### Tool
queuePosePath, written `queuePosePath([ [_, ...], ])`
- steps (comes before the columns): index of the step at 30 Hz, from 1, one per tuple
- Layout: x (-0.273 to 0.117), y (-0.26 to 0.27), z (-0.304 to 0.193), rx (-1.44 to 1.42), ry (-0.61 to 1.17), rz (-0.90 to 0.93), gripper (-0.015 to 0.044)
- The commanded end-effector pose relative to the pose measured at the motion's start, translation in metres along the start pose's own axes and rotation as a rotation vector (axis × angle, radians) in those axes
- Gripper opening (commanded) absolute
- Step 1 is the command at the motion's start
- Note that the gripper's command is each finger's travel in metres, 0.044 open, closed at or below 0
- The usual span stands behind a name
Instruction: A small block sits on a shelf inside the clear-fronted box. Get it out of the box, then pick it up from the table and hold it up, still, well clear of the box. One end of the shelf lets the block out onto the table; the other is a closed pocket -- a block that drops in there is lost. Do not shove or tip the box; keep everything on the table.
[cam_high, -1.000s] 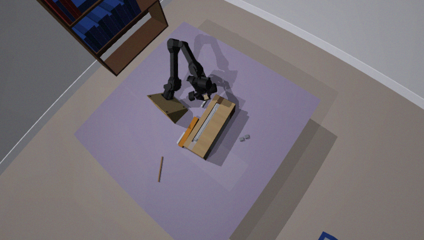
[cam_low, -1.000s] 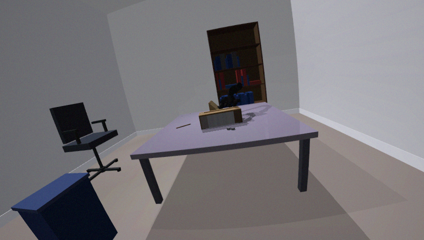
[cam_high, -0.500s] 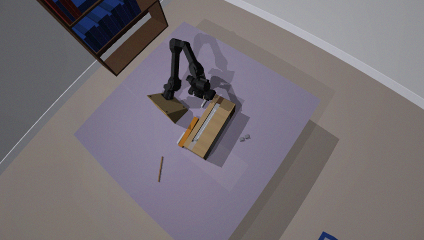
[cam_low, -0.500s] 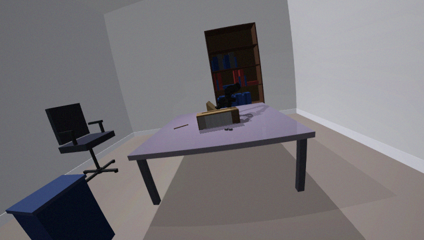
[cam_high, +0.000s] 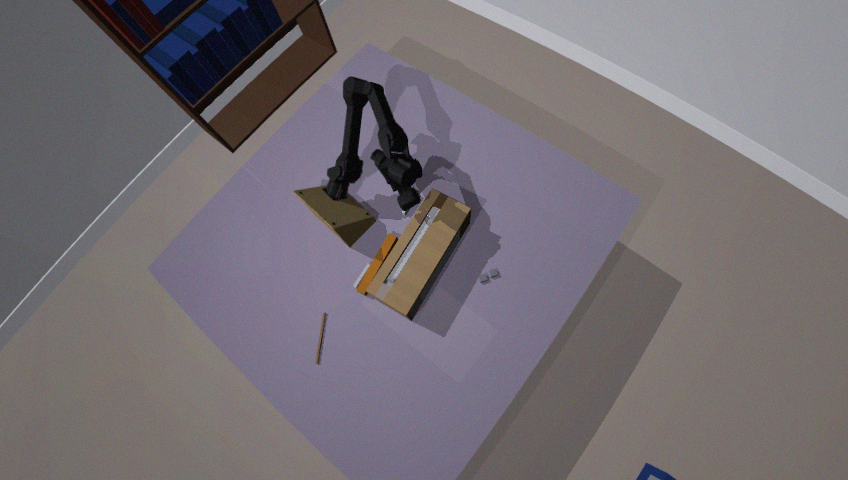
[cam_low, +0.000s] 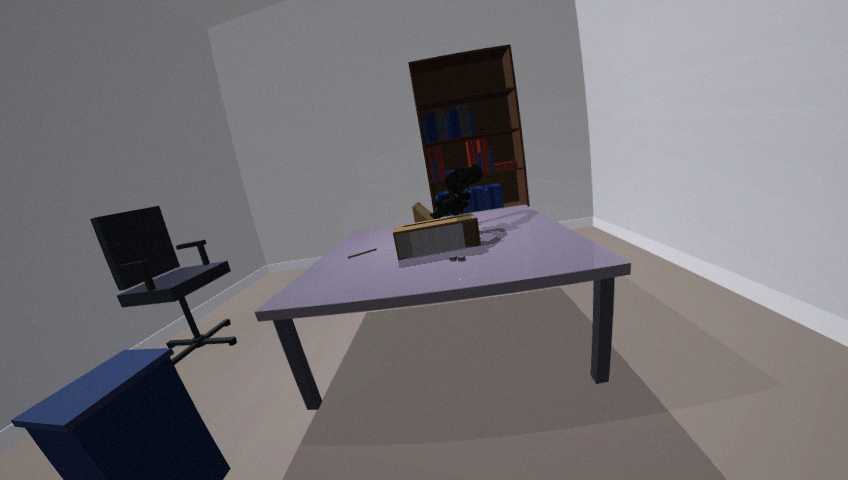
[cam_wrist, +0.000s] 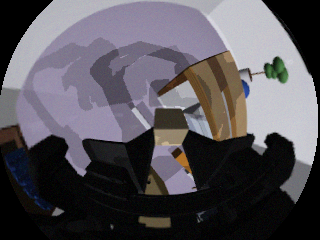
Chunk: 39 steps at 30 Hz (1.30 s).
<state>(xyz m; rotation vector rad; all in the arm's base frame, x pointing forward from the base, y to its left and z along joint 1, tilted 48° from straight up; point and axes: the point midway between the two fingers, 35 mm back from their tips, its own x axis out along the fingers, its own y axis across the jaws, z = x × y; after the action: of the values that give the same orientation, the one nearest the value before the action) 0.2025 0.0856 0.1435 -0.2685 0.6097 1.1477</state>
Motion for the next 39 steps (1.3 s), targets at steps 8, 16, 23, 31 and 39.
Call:
queuePosePath([
  [8,-0.008,-0.004,0.001,0.479,-0.014,0.017,0.0],
  [16,-0.014,-0.005,0.0,0.833,-0.019,0.033,0.0],
  [23,-0.019,-0.006,0.0,1.139,-0.023,0.049,0.0],
  [31,-0.025,-0.008,0.001,1.488,-0.026,0.071,0.0],
  [39,-0.032,-0.01,0.001,1.837,-0.026,0.1,0.0],
])
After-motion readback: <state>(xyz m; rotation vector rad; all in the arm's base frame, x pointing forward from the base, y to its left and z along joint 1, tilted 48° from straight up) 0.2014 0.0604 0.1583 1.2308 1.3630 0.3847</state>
